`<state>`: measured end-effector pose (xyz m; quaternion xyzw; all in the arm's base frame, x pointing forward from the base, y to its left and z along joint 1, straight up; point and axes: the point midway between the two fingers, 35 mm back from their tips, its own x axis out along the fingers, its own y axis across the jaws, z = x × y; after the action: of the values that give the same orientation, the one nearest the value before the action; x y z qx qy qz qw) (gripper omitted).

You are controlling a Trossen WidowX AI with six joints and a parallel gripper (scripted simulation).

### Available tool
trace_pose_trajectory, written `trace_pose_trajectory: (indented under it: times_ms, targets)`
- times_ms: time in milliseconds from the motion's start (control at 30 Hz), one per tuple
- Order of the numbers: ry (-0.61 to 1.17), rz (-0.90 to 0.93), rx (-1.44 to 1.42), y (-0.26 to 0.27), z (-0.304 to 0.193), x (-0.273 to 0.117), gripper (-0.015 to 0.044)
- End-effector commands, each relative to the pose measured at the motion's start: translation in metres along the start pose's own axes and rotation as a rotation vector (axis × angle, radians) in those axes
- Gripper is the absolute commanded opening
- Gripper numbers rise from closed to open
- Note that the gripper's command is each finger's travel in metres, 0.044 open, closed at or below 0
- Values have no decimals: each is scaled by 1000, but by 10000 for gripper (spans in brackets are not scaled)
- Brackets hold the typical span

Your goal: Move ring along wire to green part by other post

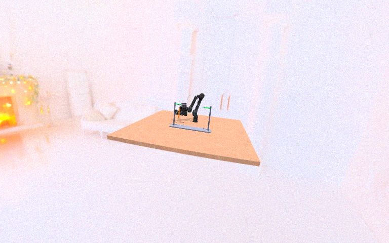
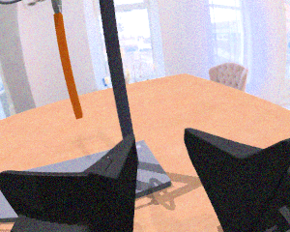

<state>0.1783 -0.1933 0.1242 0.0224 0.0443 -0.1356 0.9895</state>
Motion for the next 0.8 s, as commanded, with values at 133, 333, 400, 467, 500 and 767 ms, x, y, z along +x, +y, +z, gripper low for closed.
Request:
trace_pose_trajectory:
  times_ms: [133,333,400,467,500,767]
  targets:
    - [35,224,-29,53,-33,-1,160]
    - [32,227,-36,53,-28,7,160]
    - [29,232,-45,54,-21,15,160]
    - [23,237,-52,56,-13,23,160]
    - [19,240,-56,57,-9,27,160]
    - [-13,254,-67,67,18,48,160]
